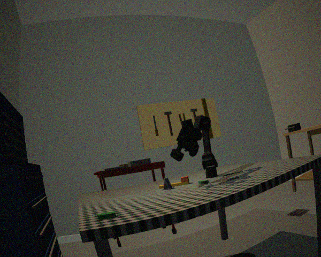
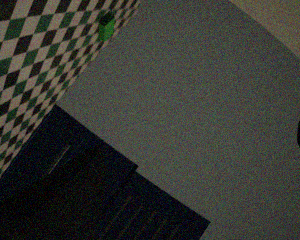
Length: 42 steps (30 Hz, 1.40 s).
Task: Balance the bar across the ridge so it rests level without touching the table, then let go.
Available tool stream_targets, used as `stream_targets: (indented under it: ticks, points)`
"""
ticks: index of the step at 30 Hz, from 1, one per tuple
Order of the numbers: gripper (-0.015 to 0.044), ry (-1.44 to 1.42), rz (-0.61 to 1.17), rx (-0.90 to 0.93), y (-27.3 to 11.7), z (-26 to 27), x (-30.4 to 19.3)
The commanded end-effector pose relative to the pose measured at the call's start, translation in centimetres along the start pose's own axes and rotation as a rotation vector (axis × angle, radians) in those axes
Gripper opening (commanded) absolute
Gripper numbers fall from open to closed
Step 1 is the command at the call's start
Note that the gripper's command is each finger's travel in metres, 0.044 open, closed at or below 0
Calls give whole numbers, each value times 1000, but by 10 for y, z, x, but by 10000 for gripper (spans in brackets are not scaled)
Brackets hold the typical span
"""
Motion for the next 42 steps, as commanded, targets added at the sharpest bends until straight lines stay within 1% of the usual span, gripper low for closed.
stream_targets:
  ticks: [1,3,4,13,22,33,42]
  points:
    - [374,5,0,3,0,0,0]
    - [321,44,-1,26,1,4,-3]
    - [315,74,-1,44,2,7,-5]
    - [315,349,23,201,7,34,-26]
    - [315,634,86,354,6,60,-46]
    - [315,986,219,524,-4,91,-70]
    - [315,1276,367,649,-17,114,-87]
Point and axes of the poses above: the point midway between the two fingers, 35 mm back from their tips, its own y axis out along the fingers, its own z axis across the jaws, x = y × z, the point moved 6 cm from there along -y, back along the fingers, and after that the axes turned 9 degrees about y, right-handed, at the moved point
